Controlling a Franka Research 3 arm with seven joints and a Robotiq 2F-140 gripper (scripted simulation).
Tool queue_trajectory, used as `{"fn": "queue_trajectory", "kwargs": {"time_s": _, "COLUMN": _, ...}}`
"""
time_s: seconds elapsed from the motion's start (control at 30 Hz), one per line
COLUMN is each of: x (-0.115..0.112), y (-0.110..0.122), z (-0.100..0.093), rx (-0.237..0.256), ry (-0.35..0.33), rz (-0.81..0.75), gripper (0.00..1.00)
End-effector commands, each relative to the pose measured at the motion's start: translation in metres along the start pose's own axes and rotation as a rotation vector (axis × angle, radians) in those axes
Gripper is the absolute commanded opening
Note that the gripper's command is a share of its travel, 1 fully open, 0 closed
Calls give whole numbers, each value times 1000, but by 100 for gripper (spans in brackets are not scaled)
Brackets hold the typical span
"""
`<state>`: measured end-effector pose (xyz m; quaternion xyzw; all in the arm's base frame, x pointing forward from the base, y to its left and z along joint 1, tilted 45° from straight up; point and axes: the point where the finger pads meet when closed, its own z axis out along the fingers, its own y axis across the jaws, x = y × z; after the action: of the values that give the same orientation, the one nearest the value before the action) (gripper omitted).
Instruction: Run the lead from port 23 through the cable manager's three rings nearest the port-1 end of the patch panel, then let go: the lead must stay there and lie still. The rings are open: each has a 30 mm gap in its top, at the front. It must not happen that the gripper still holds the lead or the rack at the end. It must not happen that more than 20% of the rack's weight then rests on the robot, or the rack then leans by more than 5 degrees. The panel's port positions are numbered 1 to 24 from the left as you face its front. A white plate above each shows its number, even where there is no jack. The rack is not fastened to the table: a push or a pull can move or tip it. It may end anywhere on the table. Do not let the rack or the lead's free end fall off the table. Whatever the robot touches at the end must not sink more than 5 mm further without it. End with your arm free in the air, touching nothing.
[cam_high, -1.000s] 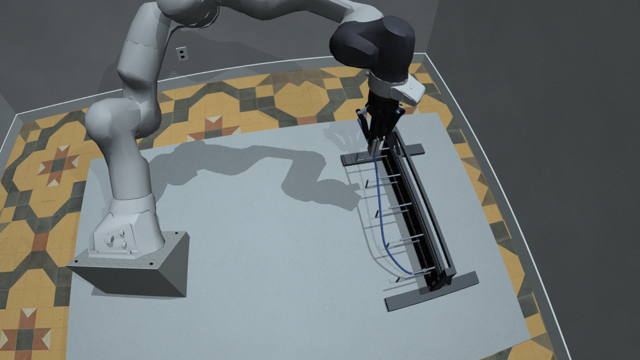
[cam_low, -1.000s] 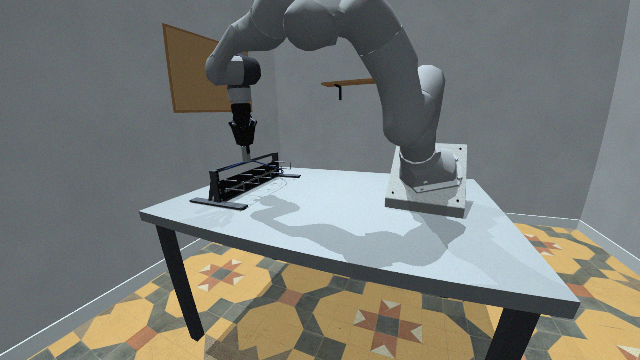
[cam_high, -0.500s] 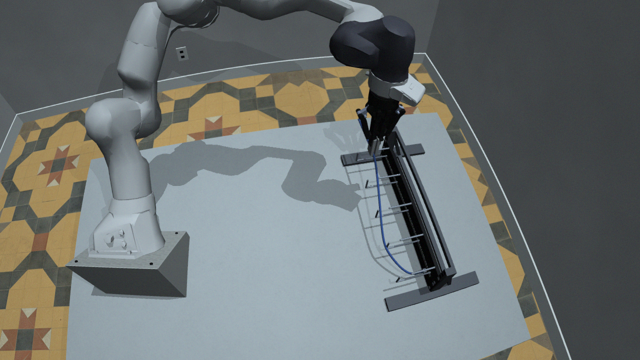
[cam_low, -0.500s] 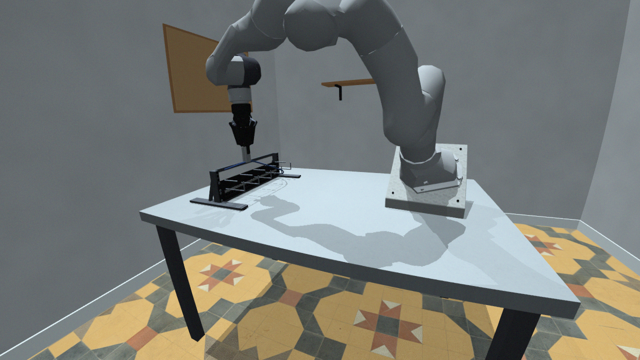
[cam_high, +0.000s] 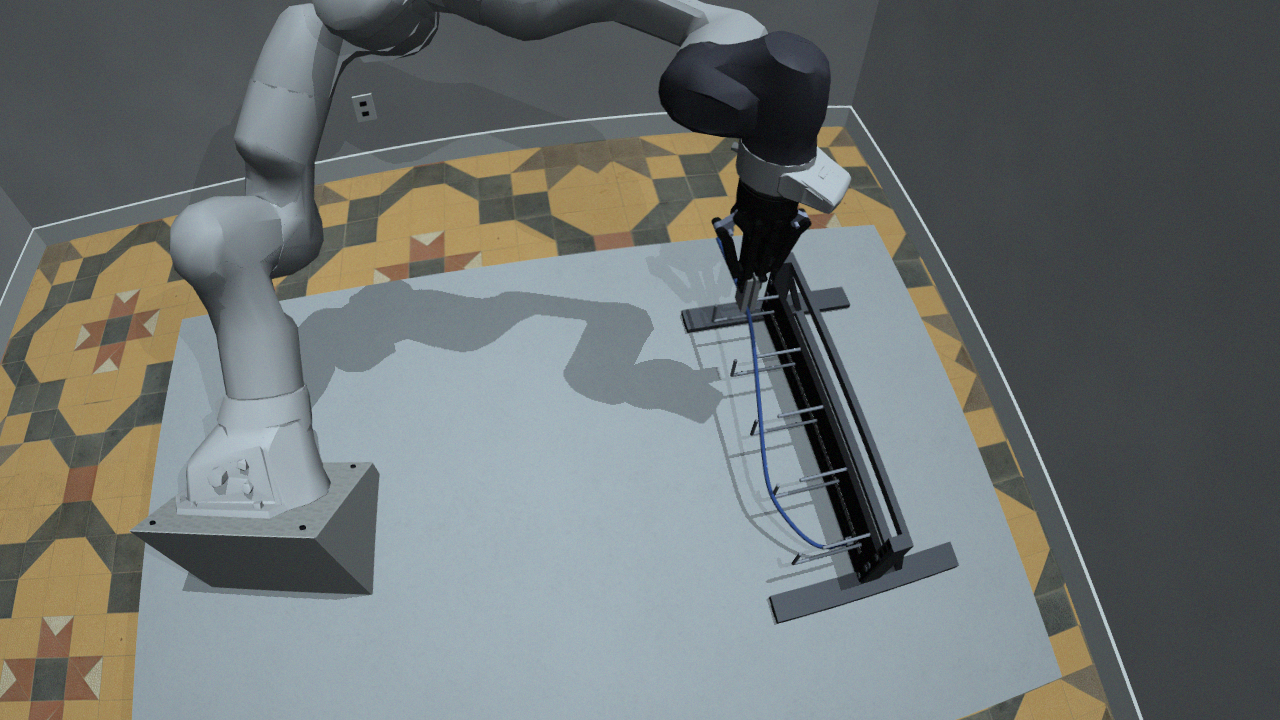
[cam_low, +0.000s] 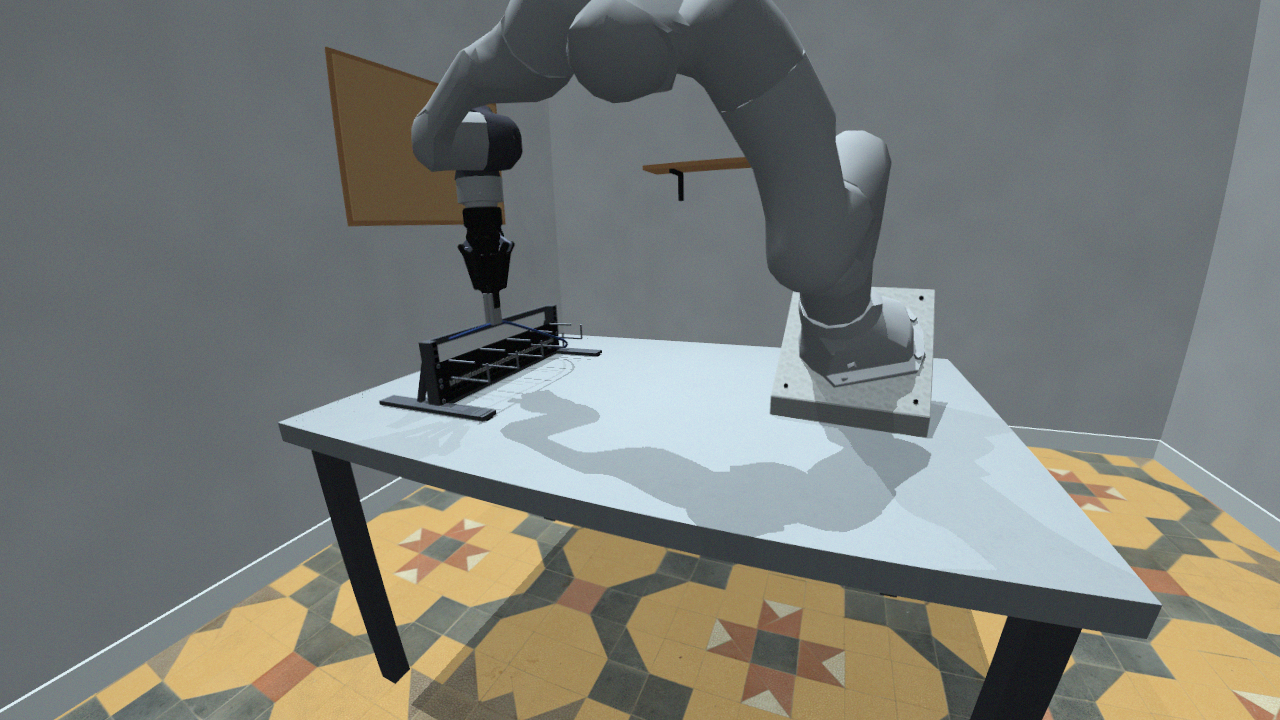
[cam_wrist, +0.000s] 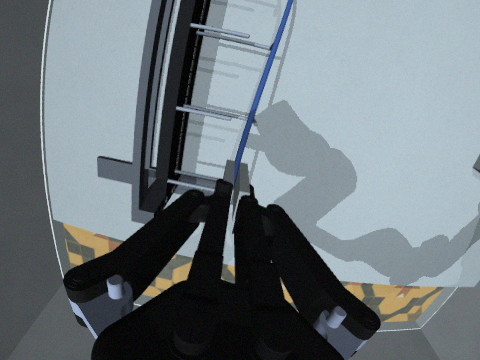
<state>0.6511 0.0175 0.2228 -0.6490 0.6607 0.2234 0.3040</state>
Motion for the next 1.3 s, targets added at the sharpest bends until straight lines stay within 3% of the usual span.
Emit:
{"fn": "queue_trajectory", "kwargs": {"time_s": 0.0, "x": -6, "y": -1, "z": 0, "rx": -1, "ry": -8, "rz": -1, "gripper": 0}}
{"fn": "queue_trajectory", "kwargs": {"time_s": 0.8, "x": -6, "y": -1, "z": 1, "rx": -1, "ry": -8, "rz": -1, "gripper": 0}}
{"fn": "queue_trajectory", "kwargs": {"time_s": 1.27, "x": -6, "y": -1, "z": 11, "rx": -1, "ry": -8, "rz": -1, "gripper": 0}}
